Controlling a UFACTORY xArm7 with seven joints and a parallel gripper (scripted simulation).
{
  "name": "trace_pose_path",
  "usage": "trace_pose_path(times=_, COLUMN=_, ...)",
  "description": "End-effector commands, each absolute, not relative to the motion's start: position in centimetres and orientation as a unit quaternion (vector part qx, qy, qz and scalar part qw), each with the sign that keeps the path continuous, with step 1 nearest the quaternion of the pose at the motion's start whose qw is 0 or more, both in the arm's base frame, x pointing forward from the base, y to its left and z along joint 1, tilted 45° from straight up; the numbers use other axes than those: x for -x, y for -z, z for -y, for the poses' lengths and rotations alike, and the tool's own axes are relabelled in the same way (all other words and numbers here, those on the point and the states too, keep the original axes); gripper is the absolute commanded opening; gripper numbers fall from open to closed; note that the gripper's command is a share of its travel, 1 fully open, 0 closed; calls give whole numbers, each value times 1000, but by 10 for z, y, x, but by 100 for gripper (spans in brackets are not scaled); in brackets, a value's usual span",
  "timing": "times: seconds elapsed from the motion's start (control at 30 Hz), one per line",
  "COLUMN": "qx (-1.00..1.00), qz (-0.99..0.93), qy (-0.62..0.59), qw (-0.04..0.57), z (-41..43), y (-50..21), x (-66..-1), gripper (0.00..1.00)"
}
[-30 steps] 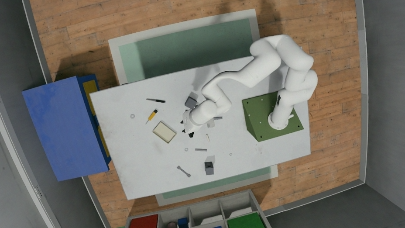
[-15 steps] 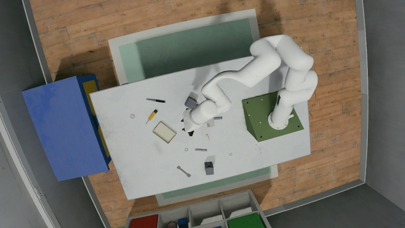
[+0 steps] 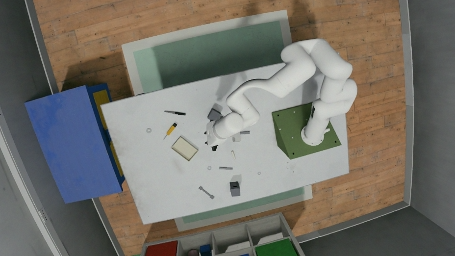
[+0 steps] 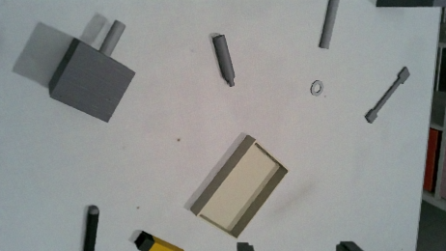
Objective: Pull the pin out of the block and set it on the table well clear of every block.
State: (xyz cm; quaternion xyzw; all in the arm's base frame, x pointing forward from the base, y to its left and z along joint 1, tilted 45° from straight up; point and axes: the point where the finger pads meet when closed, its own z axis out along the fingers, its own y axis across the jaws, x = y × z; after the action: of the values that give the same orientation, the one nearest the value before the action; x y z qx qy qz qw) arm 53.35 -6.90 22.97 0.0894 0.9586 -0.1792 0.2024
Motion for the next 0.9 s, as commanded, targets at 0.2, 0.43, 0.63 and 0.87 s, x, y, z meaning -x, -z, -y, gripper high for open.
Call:
trace_pose_path(times=0.2, qx=-104, qz=-955, qy=191, qw=200, z=75, y=-230, x=-530, gripper=43)
trace_pose_path(times=0.43, qx=-113, qz=-953, qy=198, qw=197, z=81, y=-229, x=-528, gripper=43)
trace_pose_path(times=0.63, qx=-126, qz=-951, qy=208, qw=193, z=87, y=-229, x=-524, gripper=43)
trace_pose_path(times=0.87, qx=-140, qz=-947, qy=220, qw=188, z=95, y=-228, x=-519, gripper=43)
